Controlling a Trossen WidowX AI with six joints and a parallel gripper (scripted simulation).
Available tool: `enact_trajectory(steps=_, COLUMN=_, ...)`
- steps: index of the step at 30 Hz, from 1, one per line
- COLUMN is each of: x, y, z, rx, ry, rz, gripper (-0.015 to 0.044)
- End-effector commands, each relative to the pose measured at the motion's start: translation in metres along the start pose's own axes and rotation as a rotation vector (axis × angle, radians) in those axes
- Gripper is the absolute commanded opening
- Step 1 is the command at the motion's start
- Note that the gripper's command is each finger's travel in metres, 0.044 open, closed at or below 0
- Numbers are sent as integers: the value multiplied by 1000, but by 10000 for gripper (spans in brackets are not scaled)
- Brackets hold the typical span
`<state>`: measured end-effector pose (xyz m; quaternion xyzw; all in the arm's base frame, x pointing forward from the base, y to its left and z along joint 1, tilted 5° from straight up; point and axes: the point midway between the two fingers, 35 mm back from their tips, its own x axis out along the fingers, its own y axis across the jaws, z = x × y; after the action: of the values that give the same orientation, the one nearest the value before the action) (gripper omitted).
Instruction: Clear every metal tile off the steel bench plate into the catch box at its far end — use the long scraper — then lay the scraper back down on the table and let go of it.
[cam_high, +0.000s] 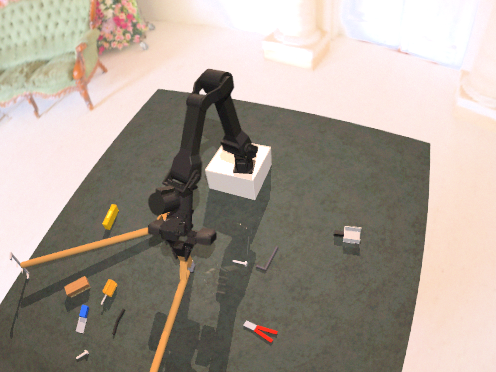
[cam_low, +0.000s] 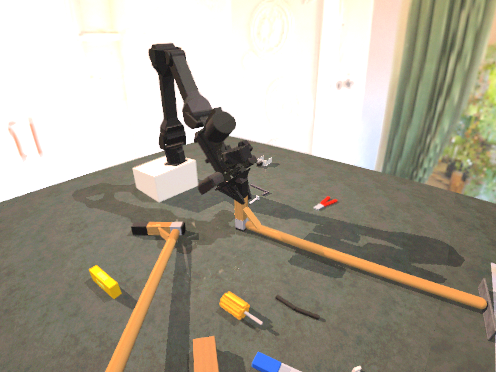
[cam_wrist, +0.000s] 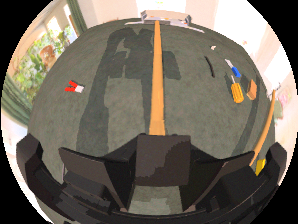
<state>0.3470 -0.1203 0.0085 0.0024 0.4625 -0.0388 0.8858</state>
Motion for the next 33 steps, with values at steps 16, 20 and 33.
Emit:
enact_trajectory(steps=16, x=-3, y=-29, z=1, rx=60, ry=-5, rz=-60, gripper=0)
enact_trajectory(steps=20, x=-4, y=-28, z=0, rx=81, ry=-5, rz=-76, gripper=0)
enact_trajectory(steps=33, x=-7, y=-17, z=-4, rx=92, ry=-4, rz=-83, gripper=0)
